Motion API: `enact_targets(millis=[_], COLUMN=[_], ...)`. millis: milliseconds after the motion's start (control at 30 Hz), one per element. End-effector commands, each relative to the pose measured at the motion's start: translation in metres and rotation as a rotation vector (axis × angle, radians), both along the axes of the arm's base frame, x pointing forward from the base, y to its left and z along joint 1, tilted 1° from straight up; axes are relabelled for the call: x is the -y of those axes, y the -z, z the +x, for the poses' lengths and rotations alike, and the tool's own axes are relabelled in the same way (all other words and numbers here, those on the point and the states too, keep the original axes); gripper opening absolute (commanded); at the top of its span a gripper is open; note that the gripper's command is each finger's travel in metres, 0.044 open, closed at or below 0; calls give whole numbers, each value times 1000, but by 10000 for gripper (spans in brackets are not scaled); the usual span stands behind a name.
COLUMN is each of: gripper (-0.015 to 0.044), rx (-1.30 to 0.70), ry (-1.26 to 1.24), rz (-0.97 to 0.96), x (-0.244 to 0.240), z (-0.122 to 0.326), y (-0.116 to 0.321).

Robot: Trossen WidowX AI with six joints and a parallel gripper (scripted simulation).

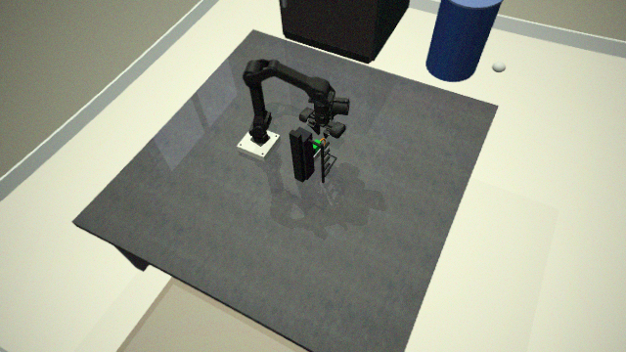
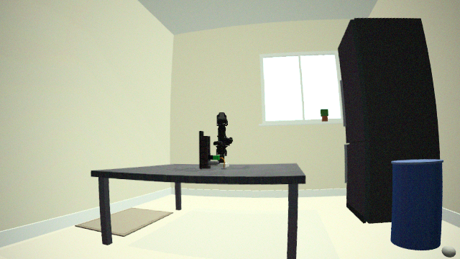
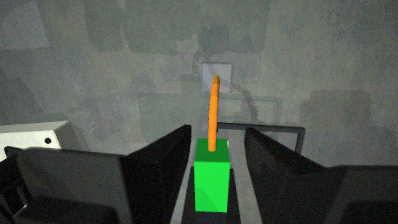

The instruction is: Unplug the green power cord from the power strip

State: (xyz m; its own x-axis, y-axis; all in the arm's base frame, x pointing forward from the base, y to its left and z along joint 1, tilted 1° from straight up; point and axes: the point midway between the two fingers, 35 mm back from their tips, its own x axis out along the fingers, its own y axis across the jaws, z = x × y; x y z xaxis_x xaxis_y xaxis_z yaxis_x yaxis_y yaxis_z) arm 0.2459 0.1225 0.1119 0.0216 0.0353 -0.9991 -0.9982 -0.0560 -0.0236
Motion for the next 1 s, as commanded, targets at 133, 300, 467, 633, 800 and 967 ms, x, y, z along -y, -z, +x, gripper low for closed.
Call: enact_targets(millis=[133,300,467,633,800,967], gripper=[160,160,160,160,160,160], rx=[-3,-3,-3,-3,-3,-3], ry=[-4,-4,-4,-4,-4,-4], rz=[1,0,-1,-2,-2,-2], x=[12,20,28,36,37,37], z=[1,2,2,2,2,3], y=[0,0,1,1,2,7])
